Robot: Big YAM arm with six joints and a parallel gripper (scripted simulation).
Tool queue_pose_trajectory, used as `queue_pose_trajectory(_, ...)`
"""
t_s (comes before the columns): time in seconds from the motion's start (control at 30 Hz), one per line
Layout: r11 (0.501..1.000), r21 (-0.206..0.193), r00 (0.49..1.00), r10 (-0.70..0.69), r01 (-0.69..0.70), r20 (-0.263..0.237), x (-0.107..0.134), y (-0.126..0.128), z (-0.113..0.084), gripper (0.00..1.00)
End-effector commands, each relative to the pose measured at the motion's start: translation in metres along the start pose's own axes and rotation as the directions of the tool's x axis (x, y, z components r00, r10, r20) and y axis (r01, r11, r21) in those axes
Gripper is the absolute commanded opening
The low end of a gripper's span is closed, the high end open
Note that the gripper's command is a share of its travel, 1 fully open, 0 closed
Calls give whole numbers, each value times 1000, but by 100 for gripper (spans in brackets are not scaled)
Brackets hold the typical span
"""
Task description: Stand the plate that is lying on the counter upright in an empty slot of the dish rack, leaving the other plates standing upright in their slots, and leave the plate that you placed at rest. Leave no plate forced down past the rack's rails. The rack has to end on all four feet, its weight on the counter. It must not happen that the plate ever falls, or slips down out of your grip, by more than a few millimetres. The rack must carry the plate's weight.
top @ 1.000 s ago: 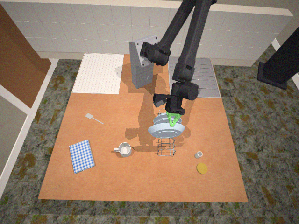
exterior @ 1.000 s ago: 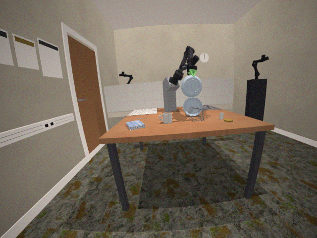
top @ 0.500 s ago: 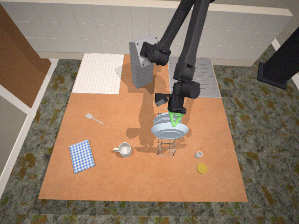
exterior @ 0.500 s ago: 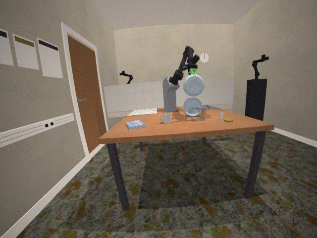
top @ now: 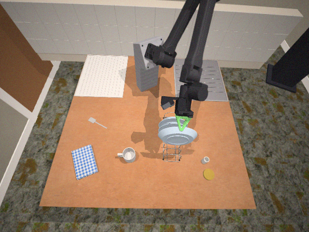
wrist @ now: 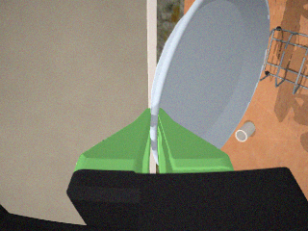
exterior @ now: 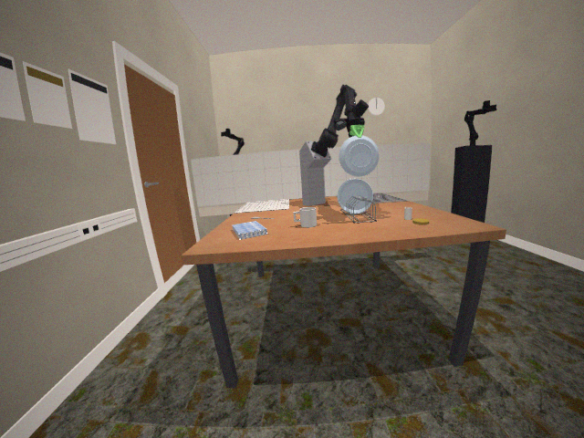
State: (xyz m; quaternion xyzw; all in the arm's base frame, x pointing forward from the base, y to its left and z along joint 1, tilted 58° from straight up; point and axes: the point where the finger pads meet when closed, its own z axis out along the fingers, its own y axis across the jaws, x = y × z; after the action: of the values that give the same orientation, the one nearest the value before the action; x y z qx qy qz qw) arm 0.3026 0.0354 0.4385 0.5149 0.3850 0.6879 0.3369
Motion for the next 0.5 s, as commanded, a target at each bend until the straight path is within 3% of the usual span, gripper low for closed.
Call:
queue_pose_trajectory(0.0,992,-128,999,-7,1,-47,28,57,-7,0)
queue_pose_trajectory(0.47,991,-137,998,-1,-7,-60,32,59,-10,0)
